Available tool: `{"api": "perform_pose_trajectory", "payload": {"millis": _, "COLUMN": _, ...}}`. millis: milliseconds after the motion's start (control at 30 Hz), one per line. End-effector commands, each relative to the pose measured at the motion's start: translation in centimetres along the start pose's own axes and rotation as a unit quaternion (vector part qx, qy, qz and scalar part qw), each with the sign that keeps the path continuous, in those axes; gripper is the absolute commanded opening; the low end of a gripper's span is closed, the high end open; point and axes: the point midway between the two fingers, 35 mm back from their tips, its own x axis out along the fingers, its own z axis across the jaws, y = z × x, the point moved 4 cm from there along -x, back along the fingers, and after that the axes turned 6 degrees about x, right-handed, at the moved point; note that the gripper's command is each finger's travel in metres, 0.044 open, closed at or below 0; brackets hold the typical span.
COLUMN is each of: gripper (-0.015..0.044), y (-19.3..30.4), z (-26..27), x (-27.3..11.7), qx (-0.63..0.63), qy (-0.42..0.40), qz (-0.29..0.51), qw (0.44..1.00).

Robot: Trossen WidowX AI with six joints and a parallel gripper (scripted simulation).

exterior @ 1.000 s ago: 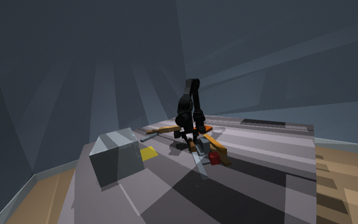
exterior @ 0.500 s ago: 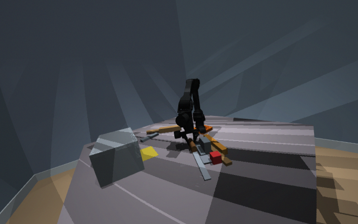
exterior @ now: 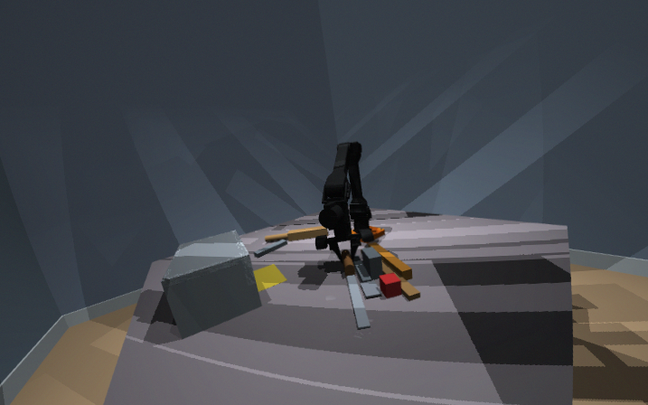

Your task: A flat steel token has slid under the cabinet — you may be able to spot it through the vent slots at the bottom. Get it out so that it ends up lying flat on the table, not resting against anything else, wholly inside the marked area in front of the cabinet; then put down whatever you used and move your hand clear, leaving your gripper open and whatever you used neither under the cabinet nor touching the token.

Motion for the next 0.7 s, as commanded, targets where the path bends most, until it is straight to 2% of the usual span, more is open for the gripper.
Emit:
{"api": "perform_pose_trajectory", "payload": {"millis": 0, "gripper": 0.0000, "y": 0.10, "z": -0.03, "x": -0.05, "qx": 0.018, "qy": 0.000, "qz": 0.002, "qw": 1.000}}
{"api": "perform_pose_trajectory", "payload": {"millis": 667, "gripper": 0.0000, "y": 0.13, "z": -0.10, "x": -0.05, "qx": 0.094, "qy": -0.003, "qz": 0.001, "qw": 0.996}}
